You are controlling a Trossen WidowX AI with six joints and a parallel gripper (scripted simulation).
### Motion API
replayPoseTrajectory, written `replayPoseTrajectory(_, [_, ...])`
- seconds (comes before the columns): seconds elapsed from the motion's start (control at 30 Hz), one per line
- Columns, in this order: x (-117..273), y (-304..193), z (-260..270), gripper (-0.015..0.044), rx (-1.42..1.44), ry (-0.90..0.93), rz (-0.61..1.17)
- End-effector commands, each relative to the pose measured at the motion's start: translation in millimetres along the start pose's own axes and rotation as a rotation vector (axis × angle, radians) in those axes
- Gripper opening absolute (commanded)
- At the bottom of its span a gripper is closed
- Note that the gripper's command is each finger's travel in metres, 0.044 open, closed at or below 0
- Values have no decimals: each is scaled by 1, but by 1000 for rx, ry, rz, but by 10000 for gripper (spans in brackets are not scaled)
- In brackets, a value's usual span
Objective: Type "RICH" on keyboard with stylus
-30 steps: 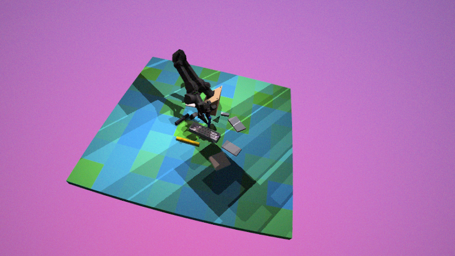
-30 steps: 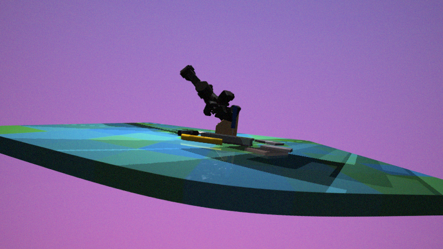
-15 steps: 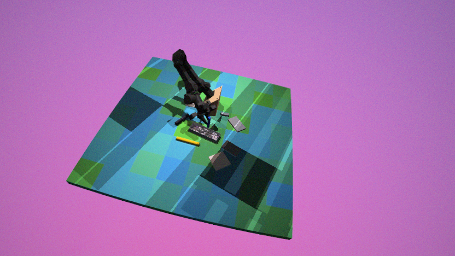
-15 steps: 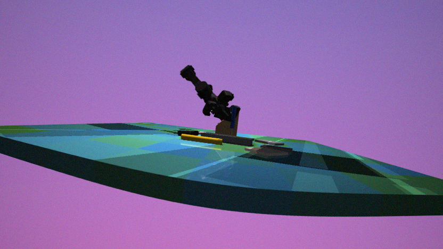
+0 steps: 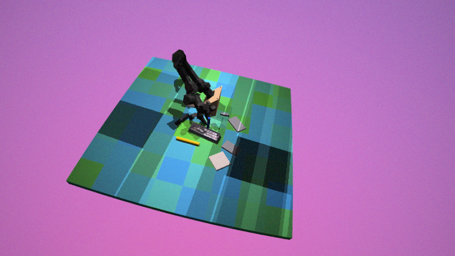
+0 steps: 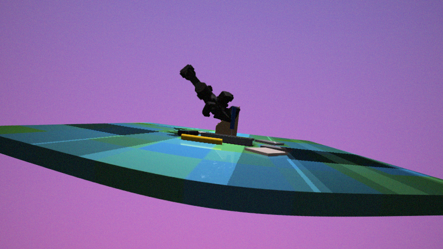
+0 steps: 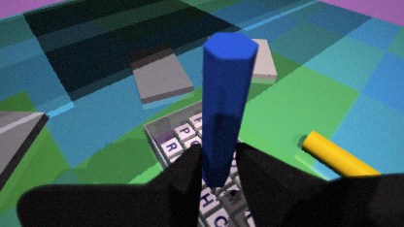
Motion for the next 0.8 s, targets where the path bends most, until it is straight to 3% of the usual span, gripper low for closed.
replayPoseTrajectory(0.0, [-1, -3, 3, 81, 1, 9, 7])
replayPoseTrajectory(0.37, [0, 0, 0, 85, 0, 2, -1])
replayPoseTrajectory(0.77, [3, 5, 2, 5, 1, 9, 7])
Point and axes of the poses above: the point midway between the two fingers, 35 mm back from their tips, its own x axis back along the fingers, its own z axis across the jaws, y = z × x, the point moved 3 cm from there along x, back along the fingers, and after that the axes turned 7 degrees about x, right-handed, at the moved point
